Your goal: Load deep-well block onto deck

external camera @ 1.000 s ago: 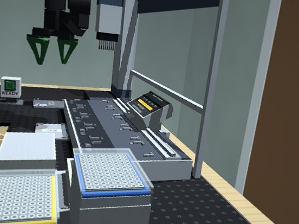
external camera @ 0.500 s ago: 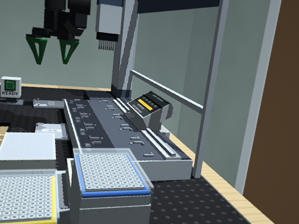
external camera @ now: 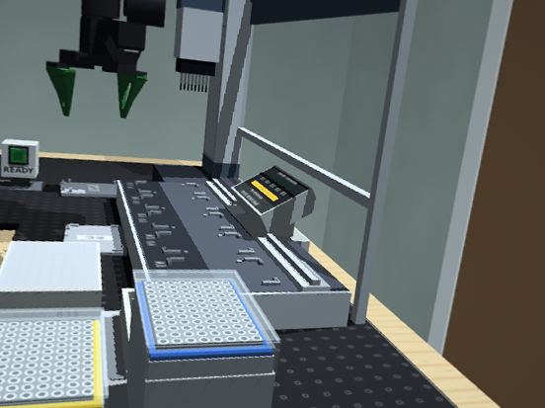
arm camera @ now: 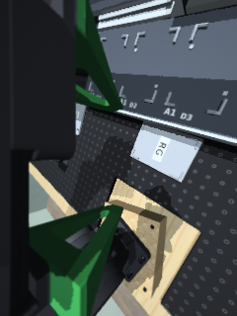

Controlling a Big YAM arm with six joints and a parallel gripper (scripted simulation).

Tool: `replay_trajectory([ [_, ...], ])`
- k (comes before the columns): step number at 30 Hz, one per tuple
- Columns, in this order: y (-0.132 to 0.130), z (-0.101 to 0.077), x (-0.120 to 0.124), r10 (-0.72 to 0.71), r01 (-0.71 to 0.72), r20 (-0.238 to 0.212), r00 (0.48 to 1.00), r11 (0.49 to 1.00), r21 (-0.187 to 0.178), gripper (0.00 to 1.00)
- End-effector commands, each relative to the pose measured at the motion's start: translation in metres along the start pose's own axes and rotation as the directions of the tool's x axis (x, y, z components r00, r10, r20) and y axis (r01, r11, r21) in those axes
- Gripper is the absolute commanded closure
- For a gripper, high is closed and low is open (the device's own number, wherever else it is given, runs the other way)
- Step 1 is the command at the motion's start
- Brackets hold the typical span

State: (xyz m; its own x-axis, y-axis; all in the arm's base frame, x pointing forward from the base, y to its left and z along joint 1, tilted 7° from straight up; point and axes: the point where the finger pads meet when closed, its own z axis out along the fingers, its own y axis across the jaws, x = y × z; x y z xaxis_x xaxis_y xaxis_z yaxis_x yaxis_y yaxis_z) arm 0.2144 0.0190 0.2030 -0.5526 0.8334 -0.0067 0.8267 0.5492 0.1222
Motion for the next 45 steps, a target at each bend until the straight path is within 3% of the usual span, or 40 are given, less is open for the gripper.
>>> replay_trajectory([
  [1,0.0190,-0.0289,-0.0103,0.082,-0.079,0.041,0.996,0.994,-0.073,0.00],
  [21,0.0188,-0.0286,-0.0102,0.418,-0.416,0.013,0.908,0.906,-0.081,0.00],
  [45,0.0186,-0.0287,-0.0104,0.419,-0.417,0.013,0.908,0.905,-0.082,0.00],
])
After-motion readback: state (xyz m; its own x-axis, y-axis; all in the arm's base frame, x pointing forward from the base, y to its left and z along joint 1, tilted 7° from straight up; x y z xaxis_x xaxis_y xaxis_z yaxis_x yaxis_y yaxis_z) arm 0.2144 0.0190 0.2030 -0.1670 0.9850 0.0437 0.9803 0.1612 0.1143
